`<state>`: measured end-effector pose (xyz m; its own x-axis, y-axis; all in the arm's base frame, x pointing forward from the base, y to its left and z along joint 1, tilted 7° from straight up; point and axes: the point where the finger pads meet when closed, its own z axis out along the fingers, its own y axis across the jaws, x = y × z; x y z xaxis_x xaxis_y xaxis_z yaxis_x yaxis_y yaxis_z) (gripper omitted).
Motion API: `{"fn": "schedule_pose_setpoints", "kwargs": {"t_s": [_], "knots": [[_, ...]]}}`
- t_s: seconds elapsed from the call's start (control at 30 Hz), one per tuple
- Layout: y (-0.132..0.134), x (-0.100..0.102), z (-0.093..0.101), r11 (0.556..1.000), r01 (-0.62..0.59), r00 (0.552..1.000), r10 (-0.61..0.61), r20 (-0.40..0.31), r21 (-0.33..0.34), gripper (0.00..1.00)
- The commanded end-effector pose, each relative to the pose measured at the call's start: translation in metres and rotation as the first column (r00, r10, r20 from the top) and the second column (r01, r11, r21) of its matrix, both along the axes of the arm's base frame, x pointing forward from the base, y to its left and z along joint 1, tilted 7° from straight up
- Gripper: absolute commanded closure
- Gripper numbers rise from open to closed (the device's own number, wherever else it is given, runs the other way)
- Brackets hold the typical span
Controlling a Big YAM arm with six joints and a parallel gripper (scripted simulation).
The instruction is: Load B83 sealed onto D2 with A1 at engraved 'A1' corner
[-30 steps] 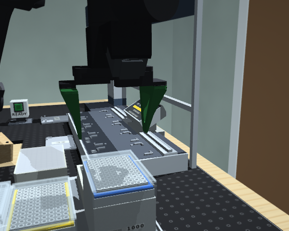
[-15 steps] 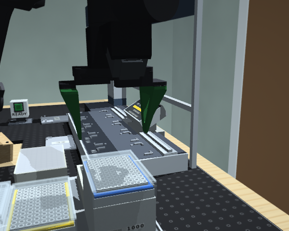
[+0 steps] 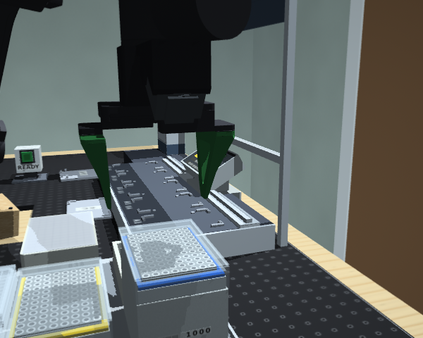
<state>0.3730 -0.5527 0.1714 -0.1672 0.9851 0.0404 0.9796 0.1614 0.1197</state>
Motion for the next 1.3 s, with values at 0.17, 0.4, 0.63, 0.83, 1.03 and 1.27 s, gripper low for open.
{"fn": "schedule_pose_setpoints", "kwargs": {"t_s": [0.17,0.4,0.63,0.83,1.03,1.27], "knots": [[-0.018,-0.053,0.024,0.998,0.010,0.999,-0.008,0.033,-0.056,0.00],[-0.022,-0.078,0.020,0.998,0.010,1.000,-0.008,0.030,-0.057,0.00],[-0.027,-0.105,0.008,0.999,0.010,1.000,-0.009,0.022,-0.045,0.00],[-0.028,-0.095,0.013,0.999,0.007,1.000,-0.006,0.024,-0.051,0.00],[-0.028,-0.095,0.013,0.999,0.007,1.000,-0.006,0.024,-0.051,0.00],[-0.028,-0.095,0.013,0.999,0.007,1.000,-0.006,0.024,-0.051,0.00]]}}
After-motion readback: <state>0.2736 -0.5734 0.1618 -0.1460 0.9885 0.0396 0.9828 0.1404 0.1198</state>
